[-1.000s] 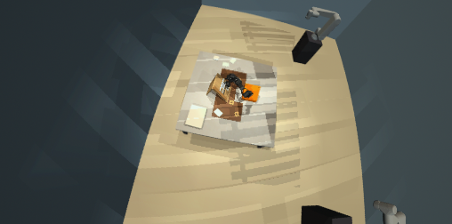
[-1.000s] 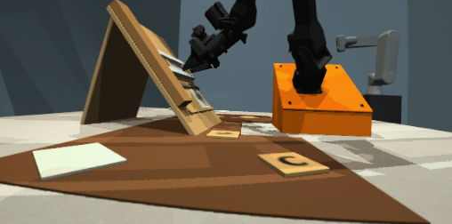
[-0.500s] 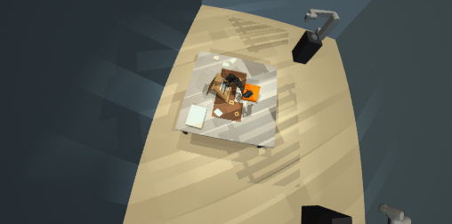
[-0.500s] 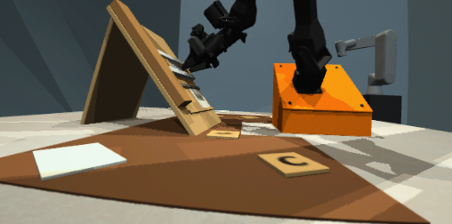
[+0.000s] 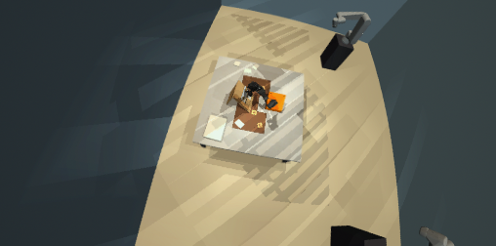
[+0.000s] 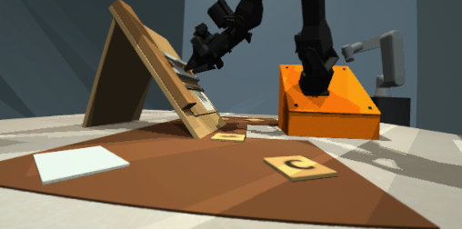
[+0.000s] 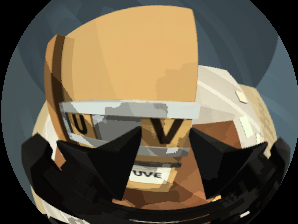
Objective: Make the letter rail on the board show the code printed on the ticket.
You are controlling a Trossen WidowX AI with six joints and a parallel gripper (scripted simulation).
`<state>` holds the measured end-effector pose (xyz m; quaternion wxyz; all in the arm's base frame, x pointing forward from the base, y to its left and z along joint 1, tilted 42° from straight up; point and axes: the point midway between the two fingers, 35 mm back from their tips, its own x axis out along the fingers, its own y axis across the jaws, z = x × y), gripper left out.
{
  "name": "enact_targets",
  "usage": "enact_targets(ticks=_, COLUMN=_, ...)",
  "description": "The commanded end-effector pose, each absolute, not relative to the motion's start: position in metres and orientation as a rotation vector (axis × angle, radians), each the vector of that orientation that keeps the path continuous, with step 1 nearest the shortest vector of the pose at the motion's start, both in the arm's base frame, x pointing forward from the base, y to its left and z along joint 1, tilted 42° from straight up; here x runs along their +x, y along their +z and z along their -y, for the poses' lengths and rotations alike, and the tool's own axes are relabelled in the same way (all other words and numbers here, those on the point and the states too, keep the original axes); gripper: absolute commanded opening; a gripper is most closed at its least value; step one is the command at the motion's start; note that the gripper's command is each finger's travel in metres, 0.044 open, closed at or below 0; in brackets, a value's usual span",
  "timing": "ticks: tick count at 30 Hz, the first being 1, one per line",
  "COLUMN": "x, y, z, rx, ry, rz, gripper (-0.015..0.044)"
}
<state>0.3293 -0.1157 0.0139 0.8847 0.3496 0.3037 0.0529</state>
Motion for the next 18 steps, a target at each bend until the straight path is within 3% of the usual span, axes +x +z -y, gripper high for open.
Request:
enact_targets(ticks=1, x=0.328, y=0.0149, z=0.1119, rx=0.733, ry=0.106, rz=-0.636, gripper=0.0)
enact_targets(ticks=18, x=0.3289, y=0.0214, z=0.1038, rx=0.734, ry=0.106, rz=-0.636, gripper=0.0)
